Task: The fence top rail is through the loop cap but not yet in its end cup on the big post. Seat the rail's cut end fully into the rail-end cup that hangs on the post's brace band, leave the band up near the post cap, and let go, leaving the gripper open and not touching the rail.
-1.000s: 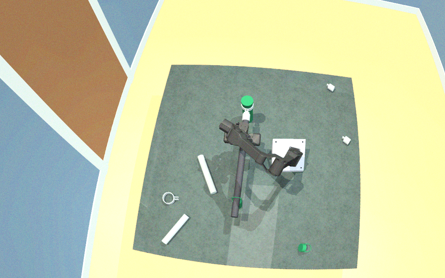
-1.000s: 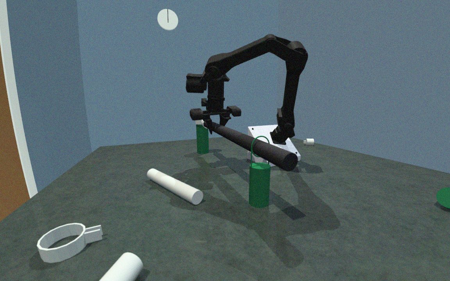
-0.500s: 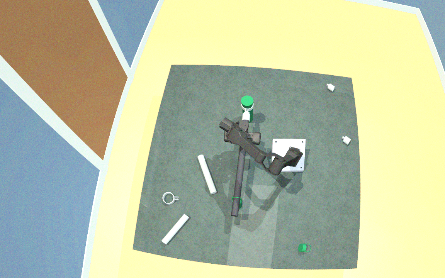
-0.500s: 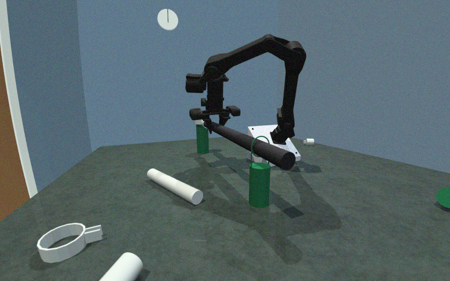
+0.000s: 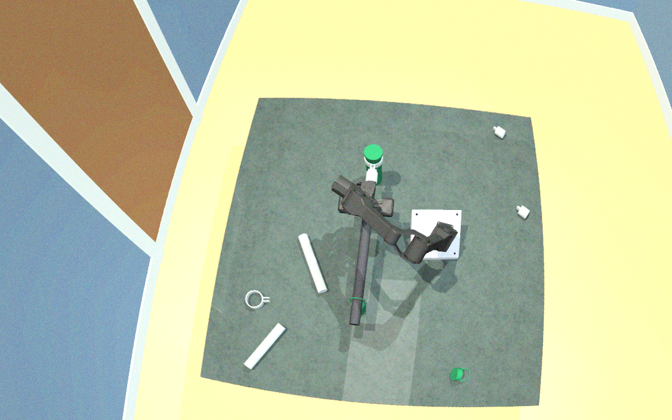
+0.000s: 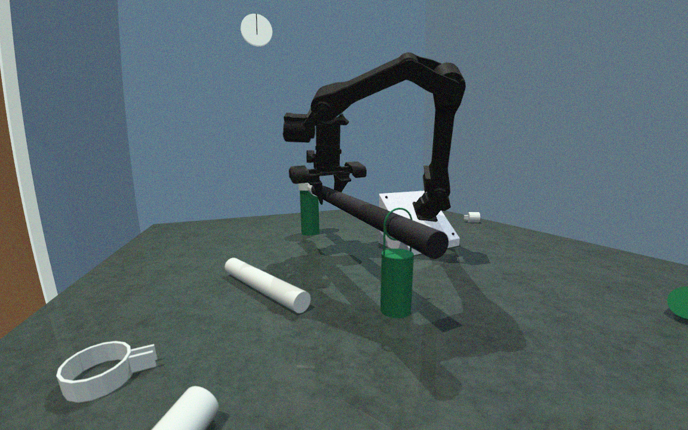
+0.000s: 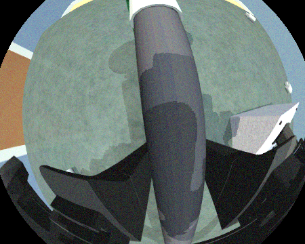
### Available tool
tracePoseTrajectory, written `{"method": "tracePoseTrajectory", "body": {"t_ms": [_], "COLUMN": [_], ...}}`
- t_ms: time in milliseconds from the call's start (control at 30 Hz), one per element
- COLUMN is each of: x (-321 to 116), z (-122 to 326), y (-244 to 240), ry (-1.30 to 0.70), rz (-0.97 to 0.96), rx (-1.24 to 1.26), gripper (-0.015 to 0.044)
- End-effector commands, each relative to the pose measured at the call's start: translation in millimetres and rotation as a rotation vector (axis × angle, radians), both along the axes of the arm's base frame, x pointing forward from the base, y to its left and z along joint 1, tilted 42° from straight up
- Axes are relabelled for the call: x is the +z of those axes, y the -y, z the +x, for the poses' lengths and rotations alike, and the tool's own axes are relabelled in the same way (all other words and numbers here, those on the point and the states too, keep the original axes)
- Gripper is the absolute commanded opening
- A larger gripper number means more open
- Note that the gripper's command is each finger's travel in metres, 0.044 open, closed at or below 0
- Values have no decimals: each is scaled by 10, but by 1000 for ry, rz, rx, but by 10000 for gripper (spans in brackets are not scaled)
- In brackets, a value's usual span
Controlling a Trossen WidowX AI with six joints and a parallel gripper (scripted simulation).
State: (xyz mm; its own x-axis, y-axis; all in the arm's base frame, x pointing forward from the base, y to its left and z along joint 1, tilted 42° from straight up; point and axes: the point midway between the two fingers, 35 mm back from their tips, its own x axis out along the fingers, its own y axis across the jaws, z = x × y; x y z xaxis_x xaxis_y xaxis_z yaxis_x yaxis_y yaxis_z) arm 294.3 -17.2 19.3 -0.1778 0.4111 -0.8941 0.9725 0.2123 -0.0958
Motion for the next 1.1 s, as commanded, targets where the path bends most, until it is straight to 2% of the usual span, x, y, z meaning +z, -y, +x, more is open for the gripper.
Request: {"method": "tracePoseTrajectory", "body": {"t_ms": [0, 600, 933, 1067], "x": [4, -22, -11, 138], "z": [51, 4, 5, 17], "y": [73, 26, 25, 10], "ry": [17, -3, -3, -3], "rz": [-14, 1, 1, 1], "rx": [-8, 0, 0, 0], "gripper": [0, 0, 263, 367]}}
